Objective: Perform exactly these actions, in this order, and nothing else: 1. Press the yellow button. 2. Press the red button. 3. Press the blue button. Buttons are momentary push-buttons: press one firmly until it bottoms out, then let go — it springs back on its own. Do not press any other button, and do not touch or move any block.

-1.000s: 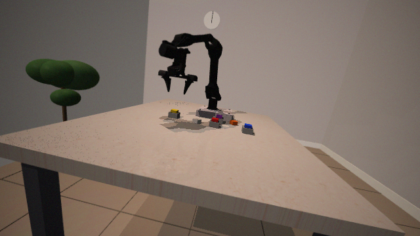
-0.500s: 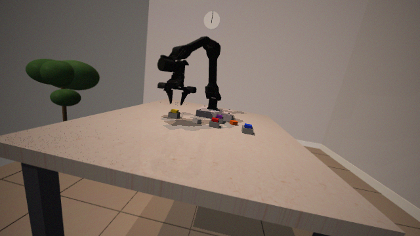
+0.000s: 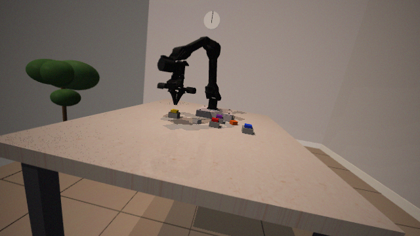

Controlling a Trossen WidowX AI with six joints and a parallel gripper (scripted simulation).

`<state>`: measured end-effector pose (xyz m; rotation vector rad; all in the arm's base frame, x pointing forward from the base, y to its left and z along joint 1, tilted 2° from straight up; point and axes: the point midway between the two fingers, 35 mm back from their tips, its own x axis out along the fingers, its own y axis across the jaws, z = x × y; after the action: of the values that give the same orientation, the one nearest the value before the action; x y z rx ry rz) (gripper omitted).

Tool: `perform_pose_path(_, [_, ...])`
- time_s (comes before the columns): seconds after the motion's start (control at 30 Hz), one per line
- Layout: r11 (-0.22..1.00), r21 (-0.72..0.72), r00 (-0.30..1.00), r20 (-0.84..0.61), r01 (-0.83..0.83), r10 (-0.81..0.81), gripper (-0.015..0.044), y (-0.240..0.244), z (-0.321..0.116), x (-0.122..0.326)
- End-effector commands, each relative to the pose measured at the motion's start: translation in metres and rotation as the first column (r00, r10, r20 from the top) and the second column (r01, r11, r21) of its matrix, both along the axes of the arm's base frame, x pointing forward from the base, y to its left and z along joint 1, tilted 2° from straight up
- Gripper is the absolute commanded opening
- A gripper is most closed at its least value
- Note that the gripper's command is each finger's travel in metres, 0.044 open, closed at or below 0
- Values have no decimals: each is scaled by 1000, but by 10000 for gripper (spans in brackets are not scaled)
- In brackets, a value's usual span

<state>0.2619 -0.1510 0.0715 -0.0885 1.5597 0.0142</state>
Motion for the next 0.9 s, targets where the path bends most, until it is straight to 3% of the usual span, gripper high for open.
perform_pose_path(0.0, [1000, -4, 1000, -2, -3, 3, 20, -1, -2, 0])
perform_pose_path(0.87, [1000, -4, 1000, -2, -3, 3, 20, -2, -35, 0])
